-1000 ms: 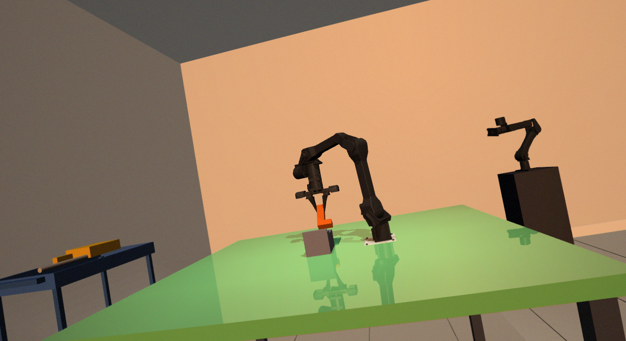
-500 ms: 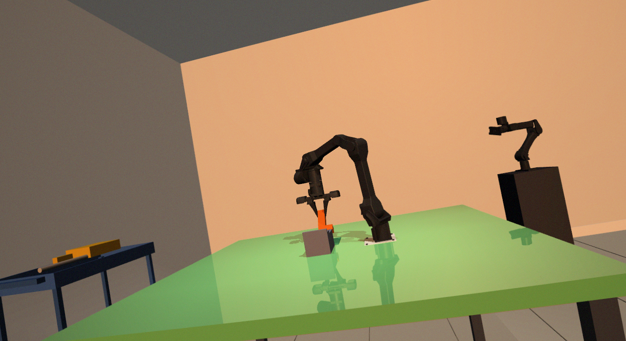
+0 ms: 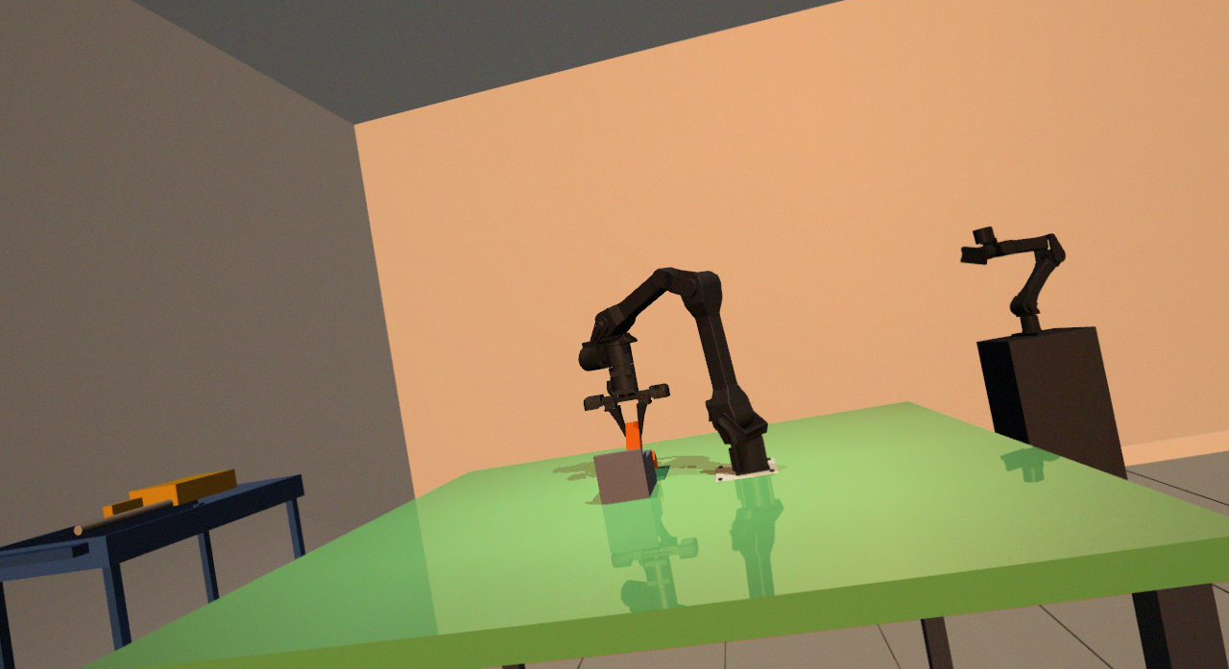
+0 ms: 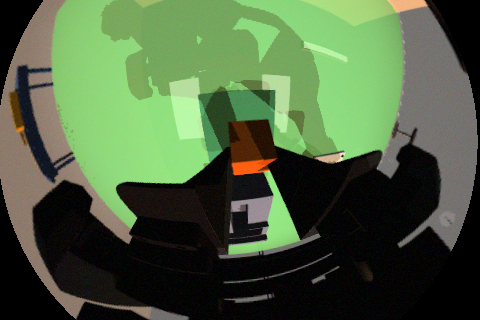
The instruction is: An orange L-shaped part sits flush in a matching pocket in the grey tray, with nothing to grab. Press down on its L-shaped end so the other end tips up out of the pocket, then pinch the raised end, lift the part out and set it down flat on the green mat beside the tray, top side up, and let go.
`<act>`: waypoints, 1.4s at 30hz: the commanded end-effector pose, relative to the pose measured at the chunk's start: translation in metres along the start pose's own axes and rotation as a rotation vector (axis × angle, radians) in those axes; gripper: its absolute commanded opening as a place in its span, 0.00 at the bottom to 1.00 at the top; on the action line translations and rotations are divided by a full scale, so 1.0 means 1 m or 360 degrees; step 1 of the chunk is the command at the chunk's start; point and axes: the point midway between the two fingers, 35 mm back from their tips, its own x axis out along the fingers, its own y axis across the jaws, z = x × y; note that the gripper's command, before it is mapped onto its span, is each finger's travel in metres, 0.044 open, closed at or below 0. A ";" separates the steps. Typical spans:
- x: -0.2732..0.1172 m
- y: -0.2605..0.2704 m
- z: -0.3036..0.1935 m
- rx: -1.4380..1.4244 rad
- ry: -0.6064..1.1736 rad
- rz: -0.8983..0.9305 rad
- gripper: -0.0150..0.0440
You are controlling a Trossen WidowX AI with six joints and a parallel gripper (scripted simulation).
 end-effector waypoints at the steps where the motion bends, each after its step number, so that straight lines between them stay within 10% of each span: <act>1: 0.007 0.000 0.000 0.0005 0.0000 -0.0001 0.25; 19: 0.014 -0.001 0.000 0.0000 0.0002 -0.0002 0.25; 34: -0.022 0.003 0.002 0.0002 0.0000 -0.0001 0.92; 42: -0.074 0.000 0.000 0.0005 -0.0001 -0.0001 0.93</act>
